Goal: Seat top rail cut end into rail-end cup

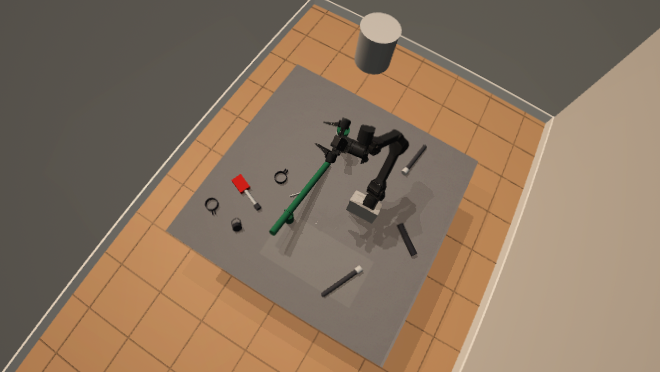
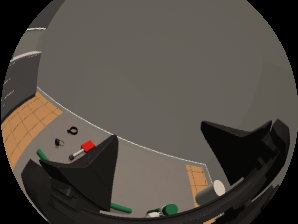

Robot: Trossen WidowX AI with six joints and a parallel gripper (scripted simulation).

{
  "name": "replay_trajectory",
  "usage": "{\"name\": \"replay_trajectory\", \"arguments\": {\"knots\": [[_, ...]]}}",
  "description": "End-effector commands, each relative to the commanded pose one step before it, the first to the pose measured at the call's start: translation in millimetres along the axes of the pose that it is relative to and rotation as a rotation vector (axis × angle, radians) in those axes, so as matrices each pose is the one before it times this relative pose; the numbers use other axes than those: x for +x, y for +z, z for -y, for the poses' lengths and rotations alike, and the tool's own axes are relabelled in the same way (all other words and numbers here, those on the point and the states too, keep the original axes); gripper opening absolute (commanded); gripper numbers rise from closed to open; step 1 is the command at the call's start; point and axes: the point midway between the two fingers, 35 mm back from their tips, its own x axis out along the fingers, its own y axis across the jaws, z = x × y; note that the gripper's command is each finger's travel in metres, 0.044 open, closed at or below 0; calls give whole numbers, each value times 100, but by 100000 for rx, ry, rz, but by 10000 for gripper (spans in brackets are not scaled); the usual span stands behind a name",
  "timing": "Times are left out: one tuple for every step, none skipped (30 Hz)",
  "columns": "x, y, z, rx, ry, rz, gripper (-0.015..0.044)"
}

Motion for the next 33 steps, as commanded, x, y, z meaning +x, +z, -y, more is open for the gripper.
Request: {"name": "replay_trajectory", "arguments": {"knots": [[3688, -4515, -4675, 11707, 10483, -13057, 440], [504, -675, -387, 1760, 1170, -2066, 440], [505, -696, -362, 1798, 1134, -2160, 440], [505, -715, -336, 1838, 1091, -2253, 440], [507, -736, -309, 1884, 1046, -2354, 440], [509, -757, -282, 1935, 996, -2459, 440], [508, -771, -251, 1972, 933, -2545, 440], [509, -786, -221, 2016, 867, -2638, 440], [508, -799, -189, 2057, 794, -2725, 440], [507, -809, -156, 2099, 715, -2808, 440], [508, -820, -123, 2144, 631, -2894, 440], [506, -825, -89, 2181, 540, -2965, 440], [504, -831, -55, 2222, 444, -3038, 440], [503, -834, -21, 2263, 343, -3107, 440], [501, -835, 14, 2299, 237, -3166, 440], [499, -835, 49, 2339, 127, -3225, 440], [498, -835, 84, 2383, 12, -3285, 440], [498, -835, 119, 2433, -108, -3349, 440], [496, -830, 155, 2473, -233, -3396, 440], [494, -823, 190, 2513, -362, -3434, 440], [493, -816, 225, 2559, -496, -3477, 440], [491, -807, 260, 2601, -634, -3510, 440], [490, -796, 294, 2644, -775, -3537, 440], [486, -781, 327, 2678, -918, -3547, 440], [482, -763, 359, 2710, -1062, -3548, 440], [319, -490, 256, 1803, -780, -2336, 440], [92, -137, 76, 515, -233, -663, 440], [0, 0, 0, 0, 0, 0, 440], [0, 0, 0, 0, 0, 0, 440], [0, 0, 0, 0, 0, 0, 440], [0, 0, 0, 0, 0, 0, 440], [0, 0, 0, 0, 0, 0, 440], [0, 0, 0, 0, 0, 0, 440]]}}
